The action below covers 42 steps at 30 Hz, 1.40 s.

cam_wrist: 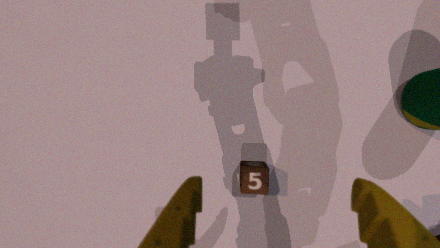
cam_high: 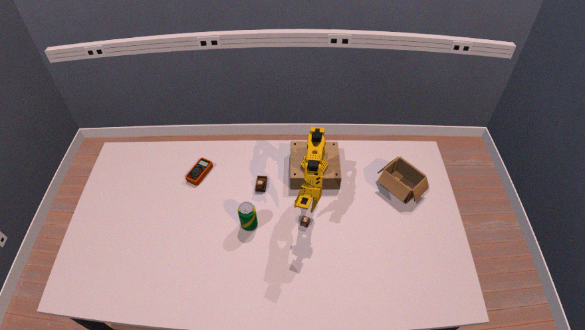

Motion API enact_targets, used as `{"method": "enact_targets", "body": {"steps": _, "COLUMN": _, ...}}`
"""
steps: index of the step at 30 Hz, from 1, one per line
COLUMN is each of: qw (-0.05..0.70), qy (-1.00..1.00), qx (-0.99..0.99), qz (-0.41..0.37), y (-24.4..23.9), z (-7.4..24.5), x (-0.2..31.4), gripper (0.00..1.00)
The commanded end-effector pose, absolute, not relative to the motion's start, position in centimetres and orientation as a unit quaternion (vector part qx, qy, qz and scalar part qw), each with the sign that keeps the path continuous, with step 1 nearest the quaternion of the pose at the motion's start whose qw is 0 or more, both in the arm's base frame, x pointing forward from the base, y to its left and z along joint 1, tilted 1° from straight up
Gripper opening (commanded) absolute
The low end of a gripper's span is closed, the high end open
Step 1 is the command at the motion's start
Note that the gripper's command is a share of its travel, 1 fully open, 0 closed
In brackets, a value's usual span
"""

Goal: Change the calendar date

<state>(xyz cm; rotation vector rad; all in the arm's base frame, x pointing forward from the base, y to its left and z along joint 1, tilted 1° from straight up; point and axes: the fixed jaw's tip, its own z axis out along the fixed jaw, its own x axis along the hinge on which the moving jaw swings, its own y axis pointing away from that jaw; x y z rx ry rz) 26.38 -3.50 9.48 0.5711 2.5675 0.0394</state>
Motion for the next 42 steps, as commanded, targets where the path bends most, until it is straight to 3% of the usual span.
{"method": "enact_targets", "body": {"steps": 1, "qw": 0.243, "qy": 0.947, "qx": 0.211, "qz": 0.018, "y": -3.1, "z": 8.9, "x": 26.3, "gripper": 0.35}}
{"method": "enact_targets", "body": {"steps": 11, "qw": 0.222, "qy": 0.952, "qx": 0.213, "qz": 0.016, "y": -3.1, "z": 7.9, "x": 26.1, "gripper": 0.35}}
{"method": "enact_targets", "body": {"steps": 30, "qw": 0.01, "qy": 0.976, "qx": 0.218, "qz": 0.001, "y": -2.6, "z": -1.4, "x": 22.4, "gripper": 0.35}}
{"method": "enact_targets", "body": {"steps": 42, "qw": -0.004, "qy": 0.976, "qx": 0.218, "qz": 0.0, "y": -2.5, "z": -2.0, "x": 22.0, "gripper": 0.35}}
